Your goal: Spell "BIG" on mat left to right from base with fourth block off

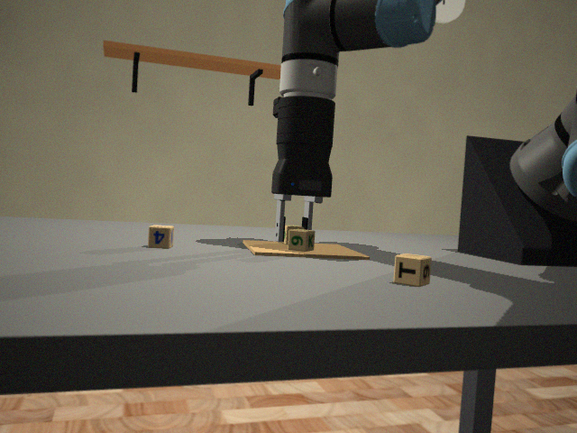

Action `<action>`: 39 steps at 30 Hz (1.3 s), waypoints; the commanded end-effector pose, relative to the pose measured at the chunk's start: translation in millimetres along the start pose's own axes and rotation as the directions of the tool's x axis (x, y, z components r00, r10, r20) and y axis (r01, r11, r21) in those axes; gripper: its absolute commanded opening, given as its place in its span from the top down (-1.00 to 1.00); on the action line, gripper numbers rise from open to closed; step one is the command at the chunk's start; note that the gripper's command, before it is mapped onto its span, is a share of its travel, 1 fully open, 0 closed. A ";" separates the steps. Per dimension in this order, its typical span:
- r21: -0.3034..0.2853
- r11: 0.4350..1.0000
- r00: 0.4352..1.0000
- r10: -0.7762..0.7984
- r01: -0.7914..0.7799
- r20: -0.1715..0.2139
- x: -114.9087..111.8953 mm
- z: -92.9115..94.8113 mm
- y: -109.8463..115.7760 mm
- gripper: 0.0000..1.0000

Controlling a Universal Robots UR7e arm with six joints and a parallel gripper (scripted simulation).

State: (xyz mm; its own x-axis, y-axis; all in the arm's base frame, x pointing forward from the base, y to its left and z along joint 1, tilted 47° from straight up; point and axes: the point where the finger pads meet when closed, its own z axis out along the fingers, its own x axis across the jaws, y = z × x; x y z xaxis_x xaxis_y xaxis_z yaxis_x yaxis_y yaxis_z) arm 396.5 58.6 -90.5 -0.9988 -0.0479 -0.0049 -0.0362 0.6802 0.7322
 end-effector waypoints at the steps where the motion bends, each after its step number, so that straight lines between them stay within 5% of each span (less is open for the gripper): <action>1: -0.003 1.000 1.000 0.002 -0.002 -0.003 1.6 2.3 1.0 -0.35; 6: -0.003 1.000 1.000 0.002 -0.002 -0.003 1.6 2.3 1.0 -0.58; 20: -0.001 1.000 1.000 0.000 0.000 -0.001 0.6 -1.0 0.6 -0.58; 39: 0.002 1.000 1.000 -0.001 0.001 0.002 -0.9 -75.8 -0.6 -0.58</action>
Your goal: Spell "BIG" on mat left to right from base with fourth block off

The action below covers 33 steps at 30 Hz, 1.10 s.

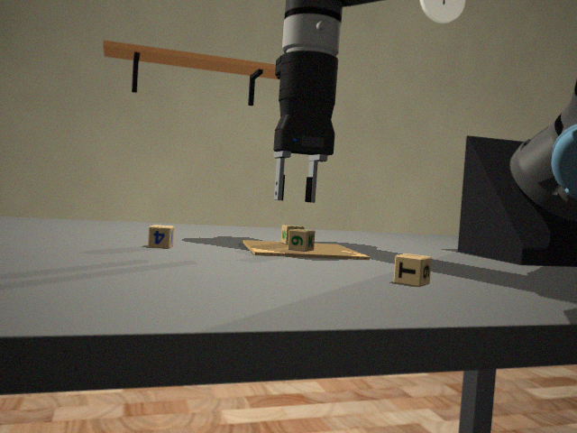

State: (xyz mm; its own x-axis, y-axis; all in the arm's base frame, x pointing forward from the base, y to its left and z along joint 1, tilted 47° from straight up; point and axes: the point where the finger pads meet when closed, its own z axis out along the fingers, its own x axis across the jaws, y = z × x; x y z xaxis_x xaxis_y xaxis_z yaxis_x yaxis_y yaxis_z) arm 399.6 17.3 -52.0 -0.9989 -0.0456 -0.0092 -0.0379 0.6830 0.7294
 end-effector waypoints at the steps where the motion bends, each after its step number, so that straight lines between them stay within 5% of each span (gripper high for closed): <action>1: -0.002 1.000 1.000 0.001 -0.001 -0.003 0.3 -23.2 -0.7 -0.58; 9: -0.002 1.000 1.000 0.001 -0.001 -0.003 0.3 -34.9 -0.7 -0.58; 10: -0.002 1.000 1.000 0.001 -0.001 -0.003 0.3 -34.9 -0.8 -1.00; 33: -0.005 1.000 1.000 0.003 -0.003 -0.005 1.4 -32.8 -0.2 -1.00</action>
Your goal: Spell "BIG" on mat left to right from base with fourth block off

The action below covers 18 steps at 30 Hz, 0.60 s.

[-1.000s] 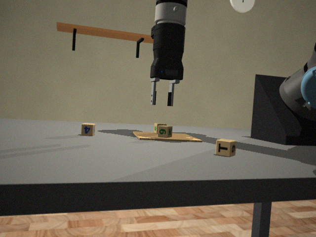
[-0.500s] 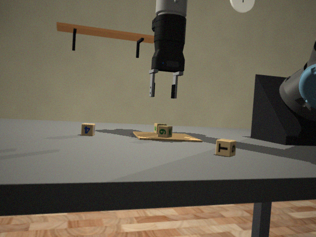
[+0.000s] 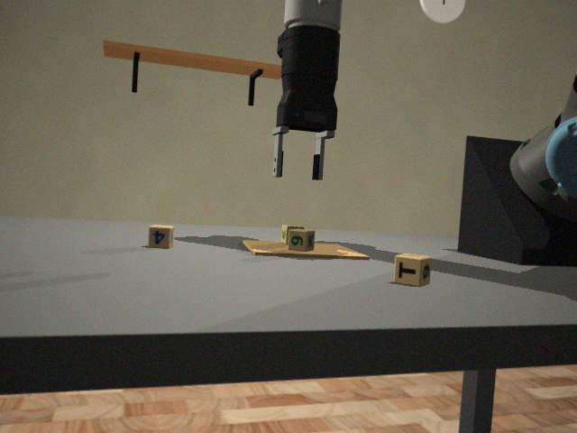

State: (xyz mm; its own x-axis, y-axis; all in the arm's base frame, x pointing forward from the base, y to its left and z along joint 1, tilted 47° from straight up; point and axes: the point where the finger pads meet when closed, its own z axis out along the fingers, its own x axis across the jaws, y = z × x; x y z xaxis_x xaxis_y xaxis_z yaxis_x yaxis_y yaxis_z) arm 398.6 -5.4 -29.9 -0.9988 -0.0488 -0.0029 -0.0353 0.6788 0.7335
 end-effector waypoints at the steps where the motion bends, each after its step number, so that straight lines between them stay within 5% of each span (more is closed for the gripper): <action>1: 0.001 1.000 1.000 0.001 -0.001 0.001 -0.3 -1.2 -0.8 -1.00; 18: 0.002 0.995 0.995 0.099 -0.099 0.001 -0.1 -1.1 0.8 -1.00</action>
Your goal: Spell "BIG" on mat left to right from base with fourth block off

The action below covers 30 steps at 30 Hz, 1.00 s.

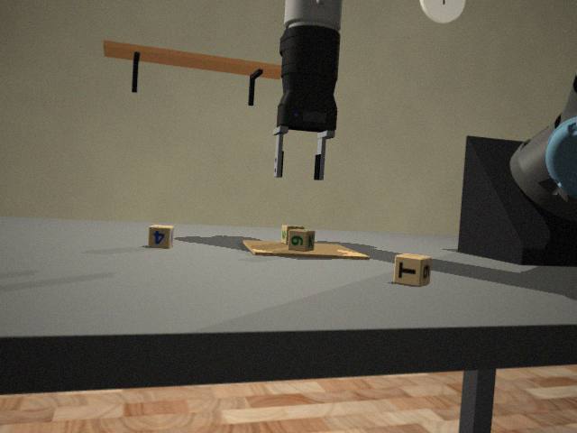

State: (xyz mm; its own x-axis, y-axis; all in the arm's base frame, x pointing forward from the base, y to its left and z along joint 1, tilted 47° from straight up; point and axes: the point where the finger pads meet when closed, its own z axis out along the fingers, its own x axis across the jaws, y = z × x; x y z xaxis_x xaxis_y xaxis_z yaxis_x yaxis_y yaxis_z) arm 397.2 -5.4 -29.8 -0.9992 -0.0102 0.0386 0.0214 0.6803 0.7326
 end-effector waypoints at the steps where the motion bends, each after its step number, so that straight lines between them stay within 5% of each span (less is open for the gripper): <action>1: 0.002 0.998 0.998 0.058 -0.058 0.001 -1.4 -1.1 1.0 -1.00; 13: 0.002 0.959 0.959 0.284 -0.284 0.003 1.3 -0.9 4.7 -1.00; 30: 0.001 0.773 0.773 0.634 -0.634 0.004 5.4 -0.1 14.1 -1.00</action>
State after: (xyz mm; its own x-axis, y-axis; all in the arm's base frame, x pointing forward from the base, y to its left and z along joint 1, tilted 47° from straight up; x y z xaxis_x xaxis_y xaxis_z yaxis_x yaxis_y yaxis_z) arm 390.7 3.4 -22.0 -0.8014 0.3865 0.4565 0.5972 0.5603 0.5740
